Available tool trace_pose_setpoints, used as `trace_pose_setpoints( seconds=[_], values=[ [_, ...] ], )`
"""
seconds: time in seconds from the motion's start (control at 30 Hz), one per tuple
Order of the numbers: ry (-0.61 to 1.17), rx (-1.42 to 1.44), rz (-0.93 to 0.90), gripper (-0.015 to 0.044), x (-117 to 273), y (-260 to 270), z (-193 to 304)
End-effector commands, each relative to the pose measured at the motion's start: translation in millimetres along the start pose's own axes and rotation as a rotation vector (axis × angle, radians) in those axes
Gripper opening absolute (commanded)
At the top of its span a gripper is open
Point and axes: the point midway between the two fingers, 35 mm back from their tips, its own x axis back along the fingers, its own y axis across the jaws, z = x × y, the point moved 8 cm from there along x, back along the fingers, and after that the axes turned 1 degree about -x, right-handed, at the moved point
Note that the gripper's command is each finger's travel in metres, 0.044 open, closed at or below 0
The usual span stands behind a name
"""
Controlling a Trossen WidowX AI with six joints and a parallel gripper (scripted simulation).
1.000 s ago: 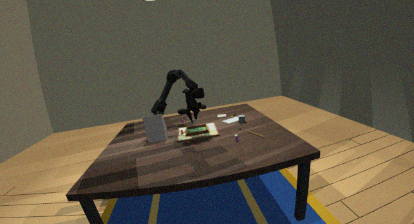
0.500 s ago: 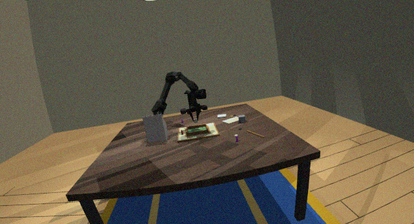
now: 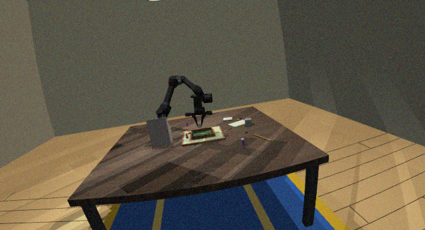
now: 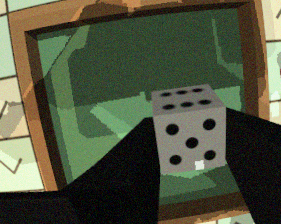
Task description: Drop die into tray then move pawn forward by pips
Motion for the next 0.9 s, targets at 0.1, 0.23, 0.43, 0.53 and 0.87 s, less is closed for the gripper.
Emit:
trace_pose_setpoints(
  seconds=[0.1,0.23,0.43,0.53,0.87],
  values=[
    [-0.219,-0.008,0.023,0.0,-6.9,-2.0,16.6],
    [-0.349,-0.014,0.012,0.0,-10.6,-3.2,25.9],
    [-0.536,-0.024,-0.043,0.0,-18.8,-8.1,38.6],
    [-0.617,-0.029,-0.085,0.0,-22.1,-10.7,44.4],
    [-0.635,-0.03,-0.097,0.0,26.3,-0.6,70.4]
  ],
)
